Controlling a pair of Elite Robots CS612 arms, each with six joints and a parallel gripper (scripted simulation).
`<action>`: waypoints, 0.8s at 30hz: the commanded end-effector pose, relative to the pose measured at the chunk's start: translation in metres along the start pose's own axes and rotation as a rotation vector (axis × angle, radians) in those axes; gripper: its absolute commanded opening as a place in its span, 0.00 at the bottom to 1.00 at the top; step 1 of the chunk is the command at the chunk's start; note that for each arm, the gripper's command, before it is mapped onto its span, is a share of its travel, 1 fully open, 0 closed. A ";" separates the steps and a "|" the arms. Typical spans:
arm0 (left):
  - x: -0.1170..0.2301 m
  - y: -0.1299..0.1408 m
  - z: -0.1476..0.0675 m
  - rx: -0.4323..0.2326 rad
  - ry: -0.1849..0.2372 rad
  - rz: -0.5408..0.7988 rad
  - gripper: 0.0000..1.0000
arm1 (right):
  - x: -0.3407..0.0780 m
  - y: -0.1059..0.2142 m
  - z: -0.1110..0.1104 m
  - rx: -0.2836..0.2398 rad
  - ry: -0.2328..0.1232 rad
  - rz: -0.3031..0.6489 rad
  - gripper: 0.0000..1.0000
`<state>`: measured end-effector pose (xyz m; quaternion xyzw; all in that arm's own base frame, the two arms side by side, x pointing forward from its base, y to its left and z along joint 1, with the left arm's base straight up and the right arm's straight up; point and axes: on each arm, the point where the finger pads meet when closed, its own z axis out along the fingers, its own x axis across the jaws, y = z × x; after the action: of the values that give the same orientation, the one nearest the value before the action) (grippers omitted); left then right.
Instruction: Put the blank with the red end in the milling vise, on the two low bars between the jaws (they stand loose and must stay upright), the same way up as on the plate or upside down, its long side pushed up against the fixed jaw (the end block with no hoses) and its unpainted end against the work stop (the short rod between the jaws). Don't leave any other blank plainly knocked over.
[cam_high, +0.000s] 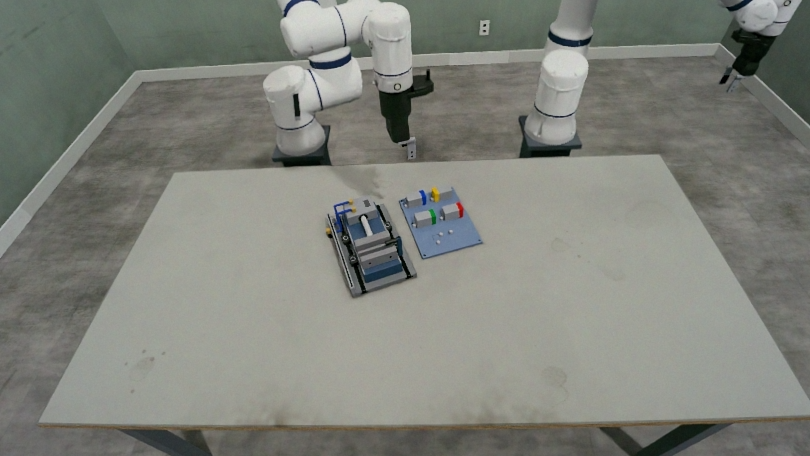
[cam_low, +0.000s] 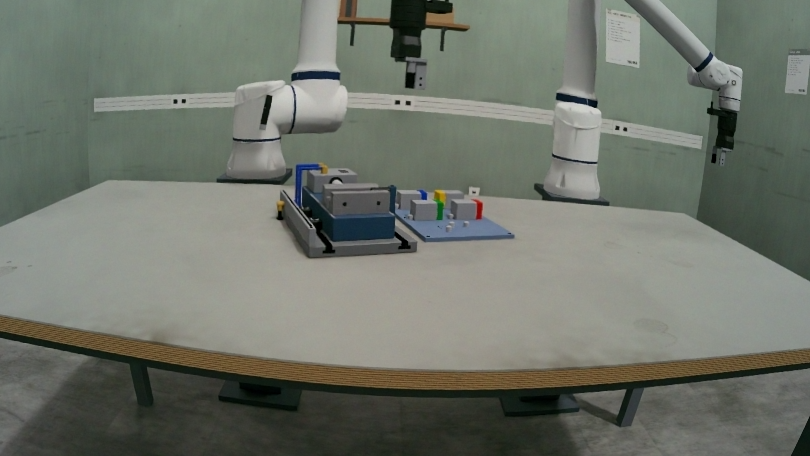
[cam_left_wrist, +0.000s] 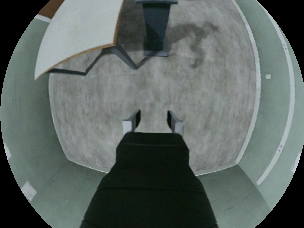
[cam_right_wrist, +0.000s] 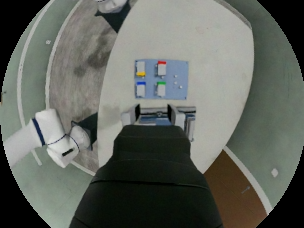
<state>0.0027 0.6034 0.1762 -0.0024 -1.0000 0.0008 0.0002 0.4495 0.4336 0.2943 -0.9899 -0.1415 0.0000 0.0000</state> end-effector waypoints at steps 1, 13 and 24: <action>0.000 0.001 -0.001 -0.002 0.000 0.000 1.00 | -0.001 -0.013 -0.005 0.000 0.002 0.000 1.00; 0.000 0.001 -0.001 -0.002 0.000 0.000 1.00 | -0.005 -0.041 -0.015 0.000 0.002 0.000 1.00; 0.000 0.001 -0.001 -0.002 0.000 0.000 1.00 | -0.008 -0.066 -0.023 0.000 0.002 0.000 1.00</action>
<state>0.0027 0.6034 0.1762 -0.0024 -1.0000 0.0008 0.0002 0.4249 0.4895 0.3145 -0.9899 -0.1415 -0.0001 0.0001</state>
